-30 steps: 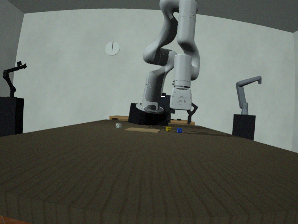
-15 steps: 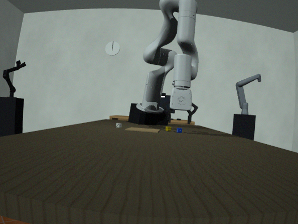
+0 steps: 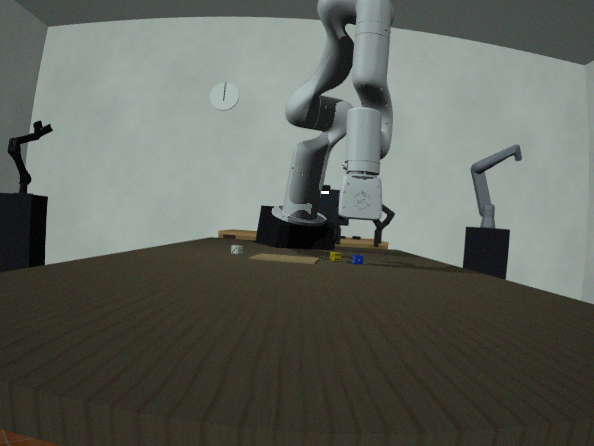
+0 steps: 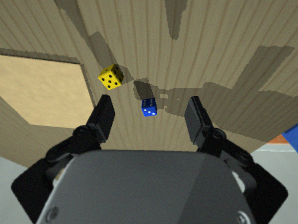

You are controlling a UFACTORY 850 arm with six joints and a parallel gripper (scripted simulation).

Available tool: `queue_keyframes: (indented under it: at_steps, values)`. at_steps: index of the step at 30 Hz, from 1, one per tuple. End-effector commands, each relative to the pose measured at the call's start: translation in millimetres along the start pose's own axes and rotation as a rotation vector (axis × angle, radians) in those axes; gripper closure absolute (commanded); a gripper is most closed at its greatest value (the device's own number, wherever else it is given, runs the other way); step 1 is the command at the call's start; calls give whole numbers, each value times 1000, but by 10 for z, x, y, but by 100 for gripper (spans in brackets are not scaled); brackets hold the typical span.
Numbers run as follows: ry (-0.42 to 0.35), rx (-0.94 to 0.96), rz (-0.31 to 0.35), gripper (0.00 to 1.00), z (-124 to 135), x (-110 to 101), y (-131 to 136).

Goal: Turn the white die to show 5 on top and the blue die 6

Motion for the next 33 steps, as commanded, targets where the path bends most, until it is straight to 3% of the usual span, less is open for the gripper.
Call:
queue_keyframes:
  at_steps: [1, 33]
  values:
    - [4, 0, 4, 0, 10, -5, -2]
    - [4, 0, 4, 0, 11, -69, -2]
Point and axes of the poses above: the point where the finger pads meet when closed, its own x axis out along the fingers, its own y axis across the jaws, z = x × y, the point moved 5 cm from there along -x, back along the fingers, and after that the axes turned 14 degrees about -x, right-handed, at the moved point
